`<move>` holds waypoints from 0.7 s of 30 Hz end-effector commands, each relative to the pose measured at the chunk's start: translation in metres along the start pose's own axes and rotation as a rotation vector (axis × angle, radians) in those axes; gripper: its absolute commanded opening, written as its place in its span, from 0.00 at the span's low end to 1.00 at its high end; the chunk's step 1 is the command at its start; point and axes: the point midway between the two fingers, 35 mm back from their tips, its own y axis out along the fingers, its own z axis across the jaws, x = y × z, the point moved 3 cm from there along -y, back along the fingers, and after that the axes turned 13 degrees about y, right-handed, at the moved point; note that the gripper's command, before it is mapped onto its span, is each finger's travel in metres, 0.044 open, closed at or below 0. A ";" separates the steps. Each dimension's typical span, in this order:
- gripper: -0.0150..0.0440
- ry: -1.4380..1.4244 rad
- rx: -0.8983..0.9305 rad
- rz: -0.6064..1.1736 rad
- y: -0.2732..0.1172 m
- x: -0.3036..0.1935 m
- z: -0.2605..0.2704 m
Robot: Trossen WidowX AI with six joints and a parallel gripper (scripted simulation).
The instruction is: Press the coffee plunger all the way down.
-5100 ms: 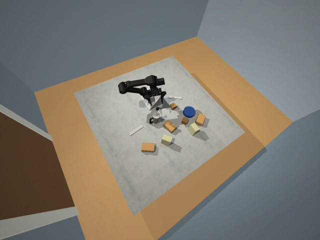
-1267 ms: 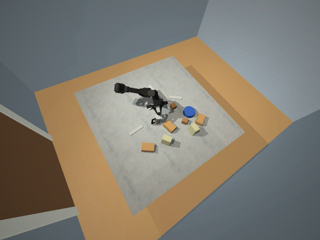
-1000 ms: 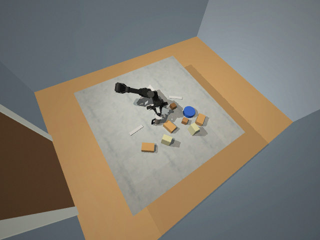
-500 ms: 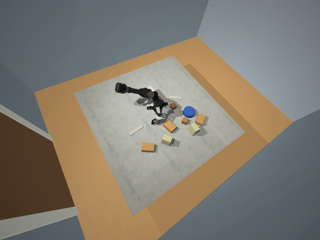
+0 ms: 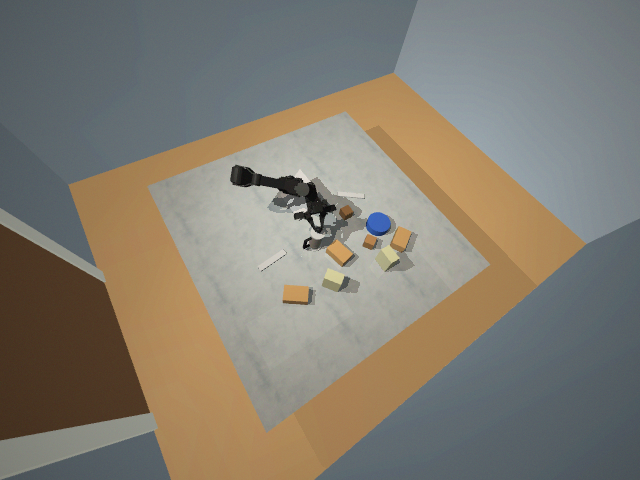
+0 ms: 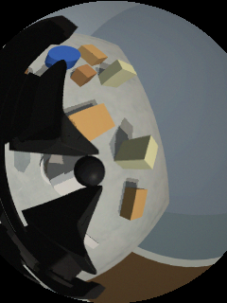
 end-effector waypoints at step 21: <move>1.00 -0.002 0.007 0.021 -0.007 0.014 0.010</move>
